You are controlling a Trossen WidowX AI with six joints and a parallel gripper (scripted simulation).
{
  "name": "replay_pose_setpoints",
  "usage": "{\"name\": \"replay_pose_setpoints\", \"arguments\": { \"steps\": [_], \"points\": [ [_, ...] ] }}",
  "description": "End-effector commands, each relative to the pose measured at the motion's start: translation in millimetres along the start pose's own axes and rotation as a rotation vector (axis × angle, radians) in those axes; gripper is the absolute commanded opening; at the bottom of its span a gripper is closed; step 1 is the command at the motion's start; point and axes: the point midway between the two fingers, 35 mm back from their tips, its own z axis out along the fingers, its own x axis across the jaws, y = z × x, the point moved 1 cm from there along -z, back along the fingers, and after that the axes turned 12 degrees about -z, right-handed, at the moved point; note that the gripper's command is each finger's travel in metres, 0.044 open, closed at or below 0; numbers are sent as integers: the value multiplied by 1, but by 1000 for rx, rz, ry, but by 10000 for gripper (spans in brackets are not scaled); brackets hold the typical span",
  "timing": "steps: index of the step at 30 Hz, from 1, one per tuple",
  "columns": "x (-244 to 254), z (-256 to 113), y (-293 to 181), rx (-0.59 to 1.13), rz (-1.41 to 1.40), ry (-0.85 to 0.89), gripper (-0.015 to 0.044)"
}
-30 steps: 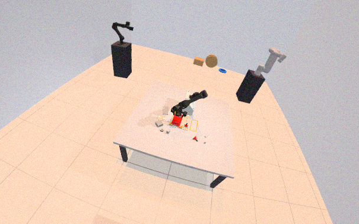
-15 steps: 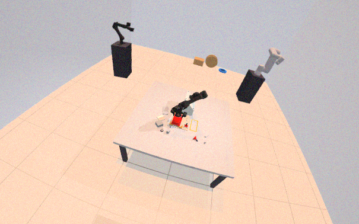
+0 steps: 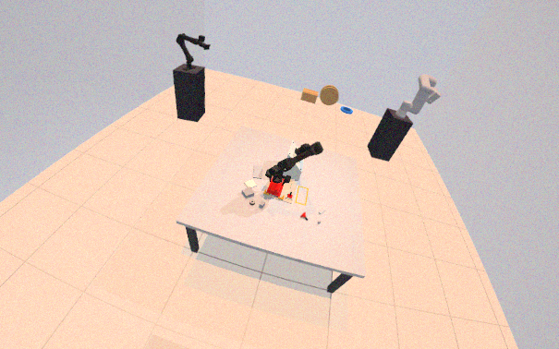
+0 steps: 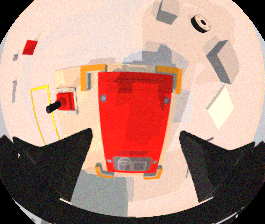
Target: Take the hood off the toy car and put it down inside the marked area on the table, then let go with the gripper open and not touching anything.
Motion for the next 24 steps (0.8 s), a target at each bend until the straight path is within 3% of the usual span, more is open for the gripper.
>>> {"name": "replay_pose_setpoints", "arguments": {
  "steps": [1,24],
  "points": [
    [0,4,0,-2,5,6,440],
    [1,18,-1,-2,5,7,440]
  ]
}}
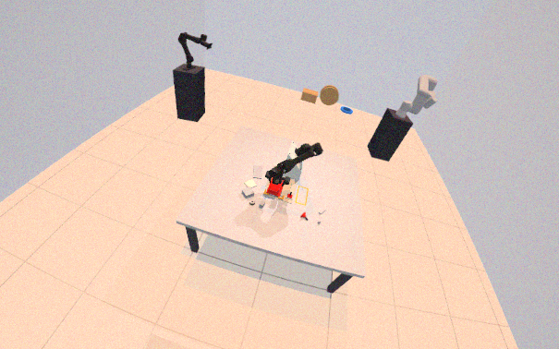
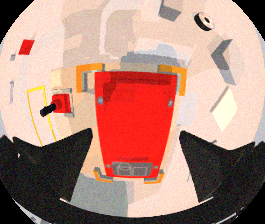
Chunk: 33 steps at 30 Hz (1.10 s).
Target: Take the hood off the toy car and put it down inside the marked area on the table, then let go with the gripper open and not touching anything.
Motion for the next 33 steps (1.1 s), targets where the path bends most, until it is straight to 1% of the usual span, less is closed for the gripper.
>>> {"name": "replay_pose_setpoints", "arguments": {
  "steps": [1,33],
  "points": [
    [0,4,-1,-2,5,6,440],
    [2,21,-2,-2,5,8,440]
  ]
}}
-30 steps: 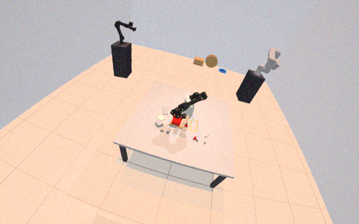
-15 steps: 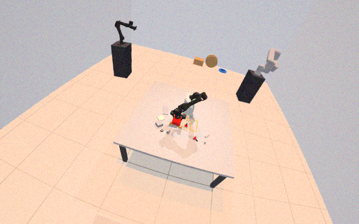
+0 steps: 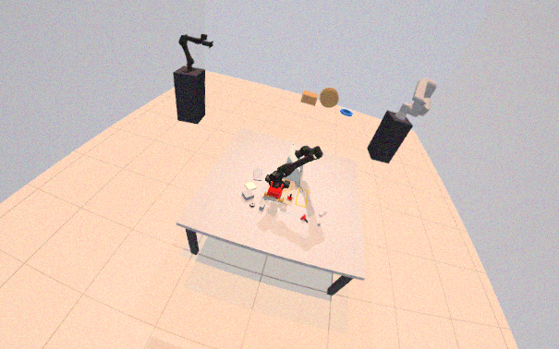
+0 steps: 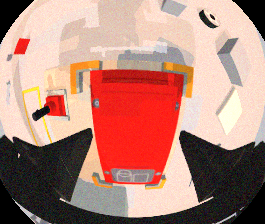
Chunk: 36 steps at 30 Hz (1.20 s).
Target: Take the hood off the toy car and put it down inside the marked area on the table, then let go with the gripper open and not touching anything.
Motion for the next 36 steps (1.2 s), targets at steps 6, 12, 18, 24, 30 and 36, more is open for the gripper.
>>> {"name": "replay_pose_setpoints", "arguments": {
  "steps": [6,12,18,24,30,36],
  "points": [
    [0,6,0,-2,5,6,440],
    [0,9,0,-2,5,6,440],
    [0,12,0,-2,5,6,440],
    [0,15,0,-2,5,6,440],
    [0,18,0,-2,5,7,440],
    [0,16,0,-1,-1,0,335]
  ]
}}
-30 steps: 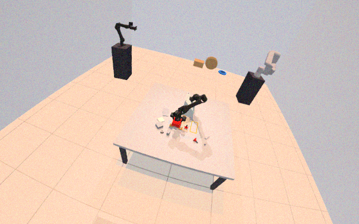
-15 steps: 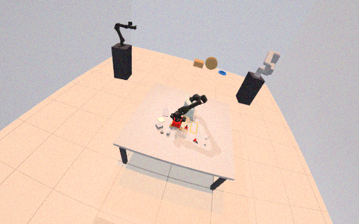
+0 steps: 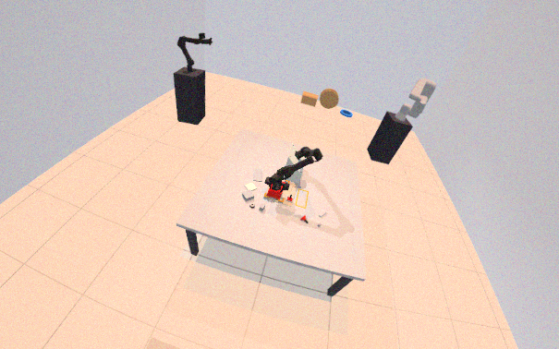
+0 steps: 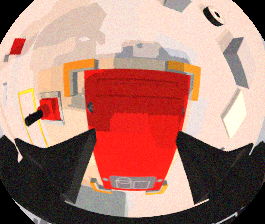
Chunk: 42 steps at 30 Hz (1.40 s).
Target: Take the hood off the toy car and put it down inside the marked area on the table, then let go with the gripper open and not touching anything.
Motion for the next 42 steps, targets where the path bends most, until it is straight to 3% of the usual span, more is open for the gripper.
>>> {"name": "replay_pose_setpoints", "arguments": {
  "steps": [1,9,20,42],
  "points": [
    [0,0,0,0,-1,0,328],
    [0,0,0,0,-1,0,275],
    [0,-6,0,0,-1,-1,0],
    [0,-20,0,0,0,-1,0]
  ]
}}
